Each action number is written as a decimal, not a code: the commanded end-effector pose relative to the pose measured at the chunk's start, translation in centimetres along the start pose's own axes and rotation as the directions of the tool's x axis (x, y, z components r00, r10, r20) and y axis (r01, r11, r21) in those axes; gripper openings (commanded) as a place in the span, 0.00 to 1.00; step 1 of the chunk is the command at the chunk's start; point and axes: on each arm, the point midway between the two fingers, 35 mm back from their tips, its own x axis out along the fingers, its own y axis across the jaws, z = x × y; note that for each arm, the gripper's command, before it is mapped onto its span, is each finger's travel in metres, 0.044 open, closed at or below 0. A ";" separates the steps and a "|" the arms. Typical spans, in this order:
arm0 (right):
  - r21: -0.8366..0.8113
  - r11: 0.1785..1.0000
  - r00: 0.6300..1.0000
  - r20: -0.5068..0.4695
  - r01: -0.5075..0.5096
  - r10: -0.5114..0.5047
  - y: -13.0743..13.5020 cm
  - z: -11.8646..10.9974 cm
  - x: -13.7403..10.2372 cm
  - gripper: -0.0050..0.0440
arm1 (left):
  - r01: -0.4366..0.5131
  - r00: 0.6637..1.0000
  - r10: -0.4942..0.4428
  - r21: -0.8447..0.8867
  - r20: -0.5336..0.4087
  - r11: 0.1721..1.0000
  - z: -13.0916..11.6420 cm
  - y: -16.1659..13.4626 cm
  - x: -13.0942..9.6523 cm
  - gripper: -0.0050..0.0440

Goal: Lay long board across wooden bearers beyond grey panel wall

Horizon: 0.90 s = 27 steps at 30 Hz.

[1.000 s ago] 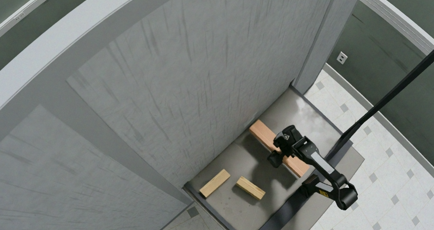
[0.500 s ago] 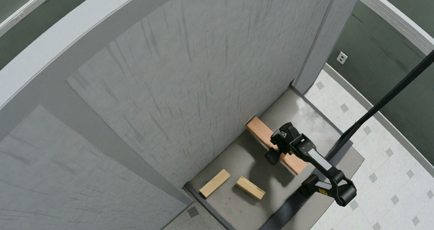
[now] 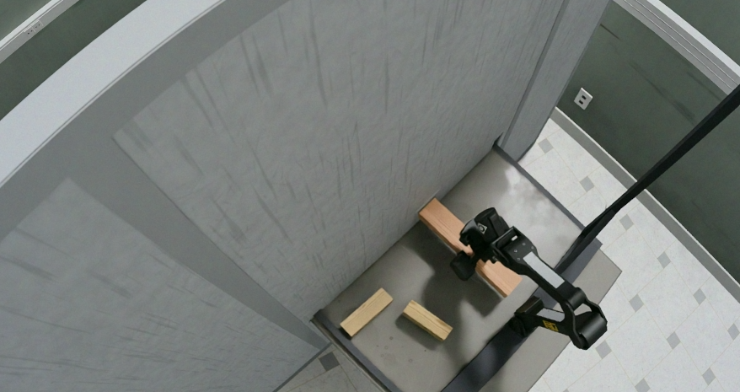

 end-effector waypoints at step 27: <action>0.007 1.000 1.000 0.029 -0.011 0.011 0.1 3.3 0.3 0.92 | 0.017 0.996 -0.018 0.007 0.085 1.000 7.3 -0.2 1.4 0.65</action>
